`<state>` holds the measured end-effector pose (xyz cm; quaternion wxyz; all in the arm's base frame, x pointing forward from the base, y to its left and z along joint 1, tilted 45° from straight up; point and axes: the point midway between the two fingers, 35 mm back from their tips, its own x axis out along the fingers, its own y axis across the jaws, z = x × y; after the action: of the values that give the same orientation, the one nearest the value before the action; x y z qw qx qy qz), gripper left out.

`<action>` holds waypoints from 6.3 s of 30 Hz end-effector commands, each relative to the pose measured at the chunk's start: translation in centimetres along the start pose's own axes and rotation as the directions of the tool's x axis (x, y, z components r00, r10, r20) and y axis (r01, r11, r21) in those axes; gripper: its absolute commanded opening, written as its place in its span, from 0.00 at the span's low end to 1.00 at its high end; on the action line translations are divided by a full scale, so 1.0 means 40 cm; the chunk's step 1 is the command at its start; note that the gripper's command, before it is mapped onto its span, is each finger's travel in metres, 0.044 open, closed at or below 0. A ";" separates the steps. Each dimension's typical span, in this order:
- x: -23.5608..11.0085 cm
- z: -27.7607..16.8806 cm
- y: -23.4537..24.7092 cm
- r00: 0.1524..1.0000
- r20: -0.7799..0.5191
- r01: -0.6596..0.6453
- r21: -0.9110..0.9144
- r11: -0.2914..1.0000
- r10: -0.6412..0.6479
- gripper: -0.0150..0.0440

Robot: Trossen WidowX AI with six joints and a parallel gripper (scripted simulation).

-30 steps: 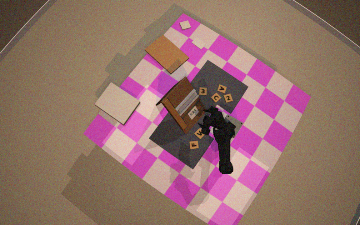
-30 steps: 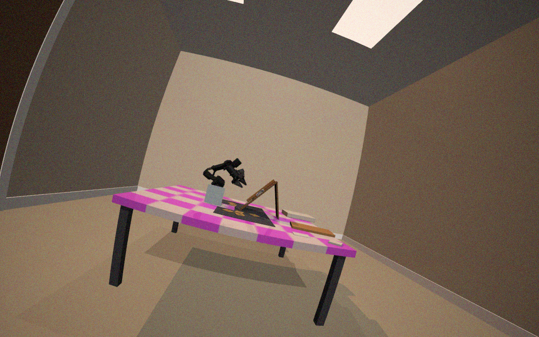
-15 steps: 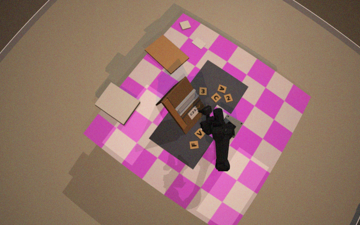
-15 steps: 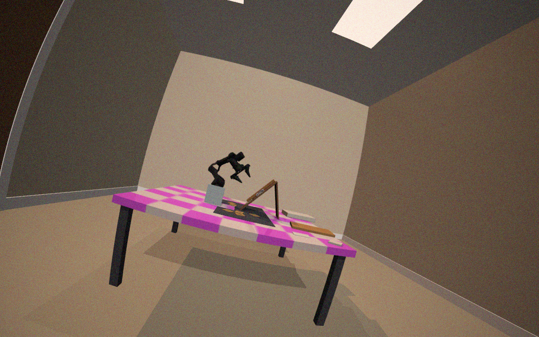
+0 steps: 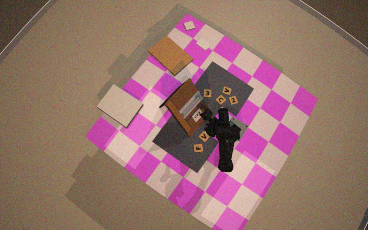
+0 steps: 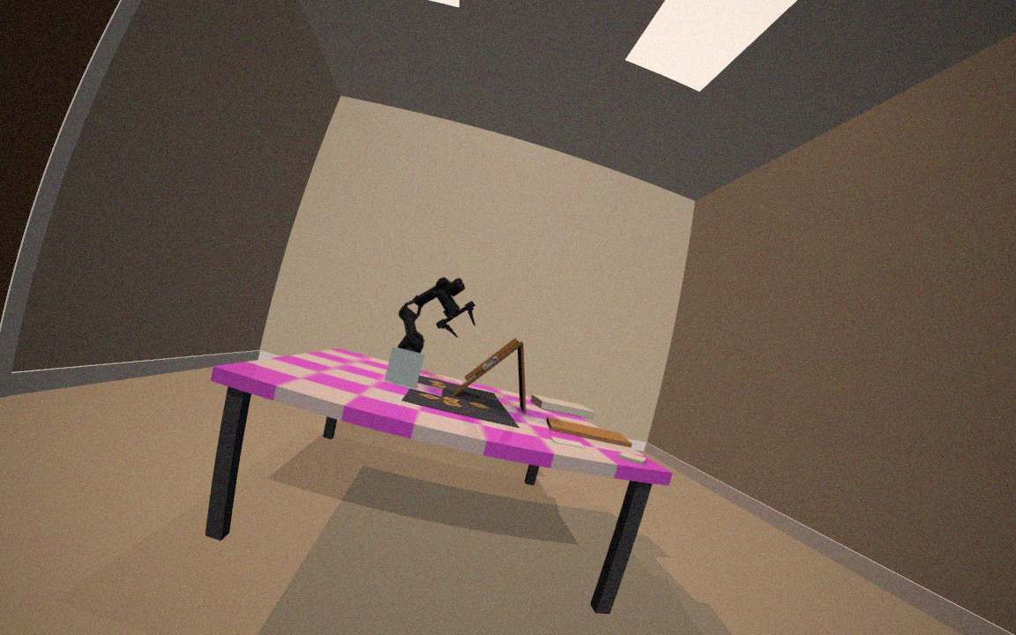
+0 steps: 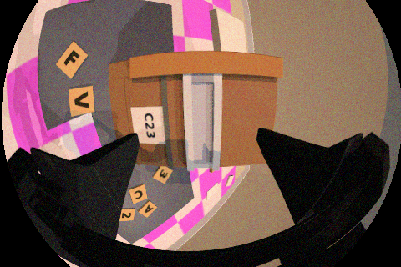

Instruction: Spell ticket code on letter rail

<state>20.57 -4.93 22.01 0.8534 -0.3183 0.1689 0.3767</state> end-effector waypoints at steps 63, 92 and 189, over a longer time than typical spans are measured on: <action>0.343 -0.673 0.198 0.747 -0.074 0.664 0.128 -0.736 0.661 0.83; 0.431 -0.717 0.327 0.695 -0.076 0.699 -0.165 -0.696 0.715 0.83; 0.425 -0.713 0.328 0.694 -0.076 0.699 -0.165 -0.696 0.715 0.25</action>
<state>20.50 -7.99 -13.71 -0.1967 -0.6490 -0.6420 0.3577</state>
